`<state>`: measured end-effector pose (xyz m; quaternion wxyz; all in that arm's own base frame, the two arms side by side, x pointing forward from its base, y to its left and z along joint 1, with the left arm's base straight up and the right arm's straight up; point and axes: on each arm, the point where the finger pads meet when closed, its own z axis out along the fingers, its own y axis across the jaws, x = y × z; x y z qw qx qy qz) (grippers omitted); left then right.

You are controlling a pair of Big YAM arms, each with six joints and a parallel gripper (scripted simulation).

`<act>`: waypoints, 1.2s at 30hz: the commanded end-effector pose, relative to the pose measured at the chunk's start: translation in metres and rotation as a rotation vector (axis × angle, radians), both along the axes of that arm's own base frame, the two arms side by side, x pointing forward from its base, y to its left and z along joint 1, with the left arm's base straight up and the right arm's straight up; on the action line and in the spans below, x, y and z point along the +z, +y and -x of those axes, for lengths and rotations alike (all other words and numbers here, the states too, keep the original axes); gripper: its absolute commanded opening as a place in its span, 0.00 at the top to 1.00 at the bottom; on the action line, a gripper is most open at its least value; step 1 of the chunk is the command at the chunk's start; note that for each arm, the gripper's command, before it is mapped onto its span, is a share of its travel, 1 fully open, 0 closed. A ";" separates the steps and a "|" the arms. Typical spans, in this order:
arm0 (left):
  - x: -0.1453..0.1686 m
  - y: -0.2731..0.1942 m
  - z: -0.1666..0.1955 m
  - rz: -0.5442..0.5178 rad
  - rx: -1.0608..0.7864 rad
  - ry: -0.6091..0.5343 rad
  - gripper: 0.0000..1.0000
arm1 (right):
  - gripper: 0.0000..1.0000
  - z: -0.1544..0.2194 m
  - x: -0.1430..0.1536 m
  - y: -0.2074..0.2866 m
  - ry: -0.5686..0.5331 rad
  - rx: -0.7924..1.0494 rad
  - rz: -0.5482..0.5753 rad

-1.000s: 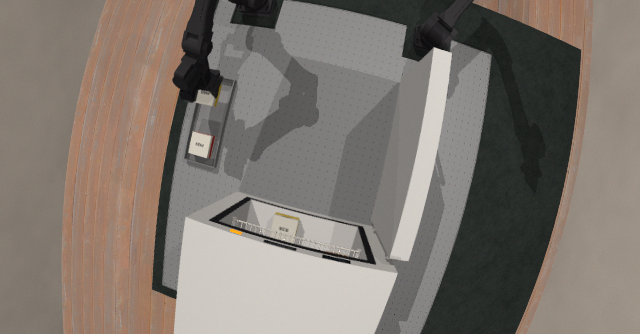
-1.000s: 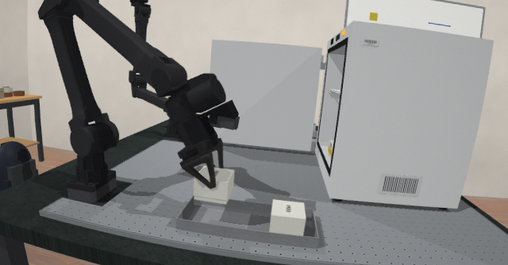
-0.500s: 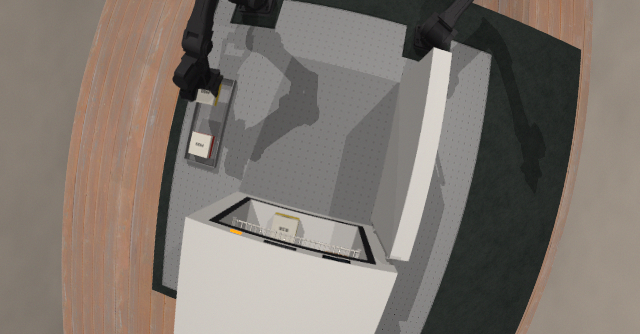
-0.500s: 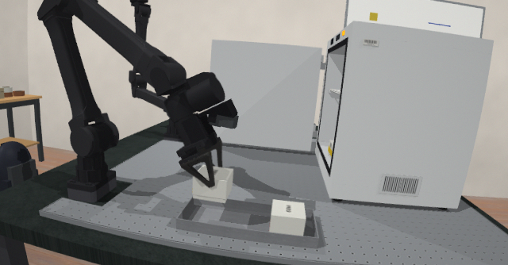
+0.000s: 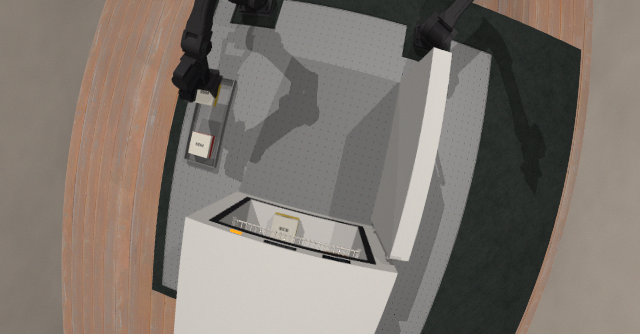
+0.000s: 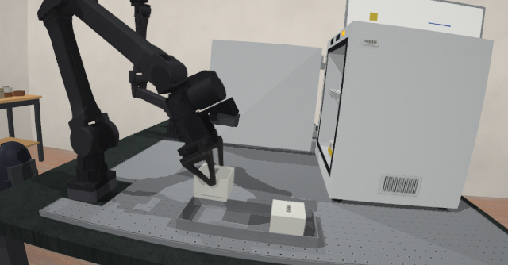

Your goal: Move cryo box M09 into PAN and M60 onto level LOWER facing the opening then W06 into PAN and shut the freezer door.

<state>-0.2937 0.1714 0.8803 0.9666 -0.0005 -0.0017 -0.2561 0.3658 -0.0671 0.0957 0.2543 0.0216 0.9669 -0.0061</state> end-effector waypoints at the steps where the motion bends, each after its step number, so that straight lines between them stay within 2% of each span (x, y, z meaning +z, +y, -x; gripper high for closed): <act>1: 0.004 -0.008 -0.014 -0.017 -0.011 0.028 1.00 | 0.23 -0.007 -0.002 -0.003 -0.018 0.004 0.003; 31: 0.004 -0.008 -0.014 -0.017 -0.011 0.028 1.00 | 0.23 -0.006 -0.049 -0.003 -0.017 0.004 0.003; 36: 0.004 -0.008 -0.014 -0.017 -0.011 0.028 1.00 | 0.23 -0.007 -0.046 -0.003 -0.030 0.004 0.006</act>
